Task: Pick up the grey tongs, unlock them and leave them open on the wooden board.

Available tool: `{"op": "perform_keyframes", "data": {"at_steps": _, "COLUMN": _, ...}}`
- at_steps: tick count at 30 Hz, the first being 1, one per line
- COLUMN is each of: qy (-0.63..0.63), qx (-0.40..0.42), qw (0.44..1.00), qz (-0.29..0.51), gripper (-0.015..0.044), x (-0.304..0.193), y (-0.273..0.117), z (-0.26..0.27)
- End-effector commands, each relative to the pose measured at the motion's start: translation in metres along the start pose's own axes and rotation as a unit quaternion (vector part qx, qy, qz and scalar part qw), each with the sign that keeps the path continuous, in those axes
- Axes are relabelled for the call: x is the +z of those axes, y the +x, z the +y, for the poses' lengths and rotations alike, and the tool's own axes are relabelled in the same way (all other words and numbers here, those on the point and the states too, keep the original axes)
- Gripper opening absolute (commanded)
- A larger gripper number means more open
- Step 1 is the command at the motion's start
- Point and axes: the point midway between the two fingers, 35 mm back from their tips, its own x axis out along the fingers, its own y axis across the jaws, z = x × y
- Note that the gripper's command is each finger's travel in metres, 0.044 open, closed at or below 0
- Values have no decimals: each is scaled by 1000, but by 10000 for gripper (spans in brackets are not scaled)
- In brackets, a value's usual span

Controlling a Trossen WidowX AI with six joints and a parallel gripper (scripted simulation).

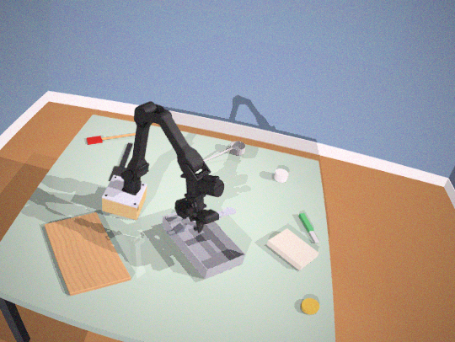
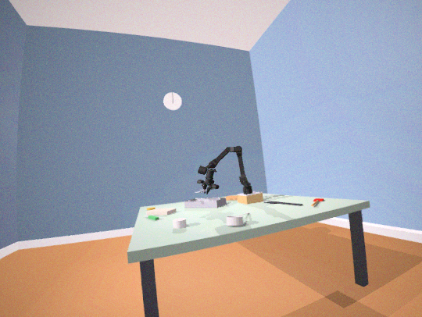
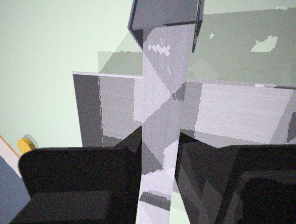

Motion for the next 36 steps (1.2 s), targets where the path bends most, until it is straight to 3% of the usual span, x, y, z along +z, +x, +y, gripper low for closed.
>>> {"op": "perform_keyframes", "data": {"at_steps": 1, "qy": -1, "qx": -21, "qw": 1000, "qz": 3, "gripper": -150, "x": -1, "y": -2, "z": 4}}
{"op": "perform_keyframes", "data": {"at_steps": 19, "qy": 3, "qx": -166, "qw": 986, "qz": 5, "gripper": -150, "x": -3, "y": -6, "z": -2}}
{"op": "perform_keyframes", "data": {"at_steps": 28, "qy": 1, "qx": -174, "qw": 985, "qz": 2, "gripper": -150, "x": 1, "y": -4, "z": -5}}
{"op": "perform_keyframes", "data": {"at_steps": 36, "qy": -56, "qx": -173, "qw": 983, "qz": 11, "gripper": -150, "x": 36, "y": -6, "z": 5}}
